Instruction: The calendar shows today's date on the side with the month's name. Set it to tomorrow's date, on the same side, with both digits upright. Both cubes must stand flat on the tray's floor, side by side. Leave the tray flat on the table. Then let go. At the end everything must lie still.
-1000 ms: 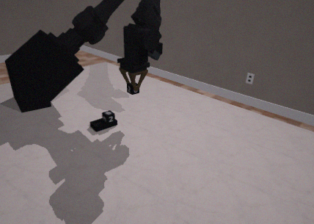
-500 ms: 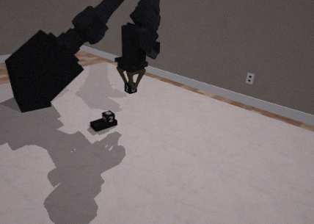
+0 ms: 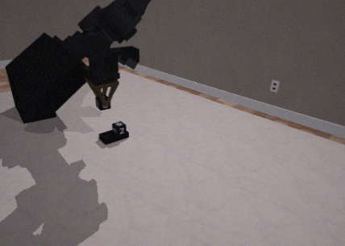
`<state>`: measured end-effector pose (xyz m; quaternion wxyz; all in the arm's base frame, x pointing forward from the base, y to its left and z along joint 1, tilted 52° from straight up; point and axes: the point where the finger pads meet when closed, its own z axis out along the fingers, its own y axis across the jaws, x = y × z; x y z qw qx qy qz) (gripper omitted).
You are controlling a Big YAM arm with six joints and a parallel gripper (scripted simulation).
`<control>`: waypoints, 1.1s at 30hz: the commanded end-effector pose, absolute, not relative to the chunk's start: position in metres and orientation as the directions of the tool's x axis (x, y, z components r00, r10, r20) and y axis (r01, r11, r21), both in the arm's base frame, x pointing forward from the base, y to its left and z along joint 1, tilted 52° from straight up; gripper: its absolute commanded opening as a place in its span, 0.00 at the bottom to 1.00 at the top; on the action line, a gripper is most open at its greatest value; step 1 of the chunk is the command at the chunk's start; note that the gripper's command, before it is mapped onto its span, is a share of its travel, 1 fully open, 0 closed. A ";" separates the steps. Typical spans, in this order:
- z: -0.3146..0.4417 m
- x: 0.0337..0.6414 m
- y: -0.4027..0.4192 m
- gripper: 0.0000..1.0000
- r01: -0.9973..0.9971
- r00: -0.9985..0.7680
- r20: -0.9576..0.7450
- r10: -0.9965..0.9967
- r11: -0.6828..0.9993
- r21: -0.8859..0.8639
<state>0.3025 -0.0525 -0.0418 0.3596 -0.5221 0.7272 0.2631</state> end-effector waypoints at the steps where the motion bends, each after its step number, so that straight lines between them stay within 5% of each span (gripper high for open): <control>1: -0.025 0.328 -0.062 0.27 -0.957 -0.075 -0.777 -0.625 0.263 -0.119; 33: -0.068 0.323 -0.012 0.27 -0.959 -0.130 -0.794 -0.594 0.279 -0.052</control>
